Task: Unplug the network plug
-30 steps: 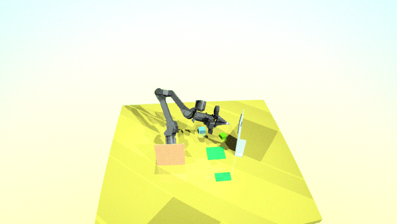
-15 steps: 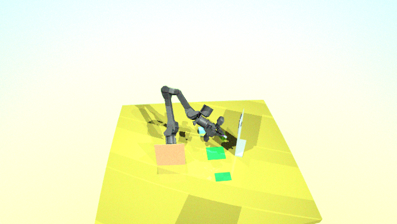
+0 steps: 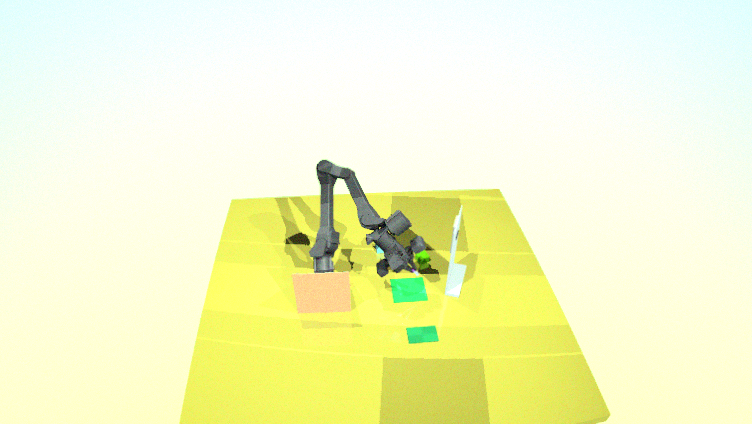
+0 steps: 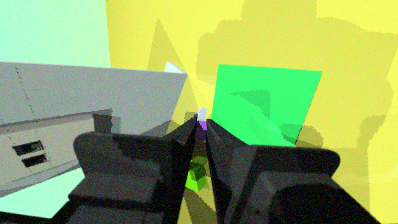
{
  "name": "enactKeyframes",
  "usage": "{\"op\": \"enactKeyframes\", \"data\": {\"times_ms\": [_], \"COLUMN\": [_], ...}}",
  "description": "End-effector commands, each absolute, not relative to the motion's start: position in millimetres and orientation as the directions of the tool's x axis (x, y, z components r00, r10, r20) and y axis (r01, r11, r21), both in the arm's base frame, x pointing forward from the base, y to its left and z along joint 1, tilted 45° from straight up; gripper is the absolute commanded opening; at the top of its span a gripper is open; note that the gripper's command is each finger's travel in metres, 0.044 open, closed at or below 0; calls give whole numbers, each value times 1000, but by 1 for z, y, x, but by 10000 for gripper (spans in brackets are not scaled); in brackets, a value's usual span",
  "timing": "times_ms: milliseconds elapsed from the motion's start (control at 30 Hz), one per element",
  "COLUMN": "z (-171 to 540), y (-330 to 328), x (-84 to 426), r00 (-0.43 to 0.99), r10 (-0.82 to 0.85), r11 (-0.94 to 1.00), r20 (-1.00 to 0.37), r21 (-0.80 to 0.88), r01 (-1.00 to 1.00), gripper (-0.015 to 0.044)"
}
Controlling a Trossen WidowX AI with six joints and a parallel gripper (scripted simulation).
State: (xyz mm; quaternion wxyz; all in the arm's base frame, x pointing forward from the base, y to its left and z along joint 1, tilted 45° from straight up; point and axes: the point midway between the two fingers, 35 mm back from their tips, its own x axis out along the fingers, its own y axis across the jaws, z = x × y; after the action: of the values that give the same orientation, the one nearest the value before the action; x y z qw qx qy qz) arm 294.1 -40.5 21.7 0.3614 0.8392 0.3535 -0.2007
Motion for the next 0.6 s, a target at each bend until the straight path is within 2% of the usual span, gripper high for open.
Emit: {"op": "enactKeyframes", "data": {"times_ms": [0,567], "z": [16,4], "y": [-35,-25], "x": [289,288], "r00": [634,619], "r10": [513,536], "r11": [-467,-460], "r20": [-579,-574], "r21": [431,416], "r01": [772,784], "gripper": [0,0]}}
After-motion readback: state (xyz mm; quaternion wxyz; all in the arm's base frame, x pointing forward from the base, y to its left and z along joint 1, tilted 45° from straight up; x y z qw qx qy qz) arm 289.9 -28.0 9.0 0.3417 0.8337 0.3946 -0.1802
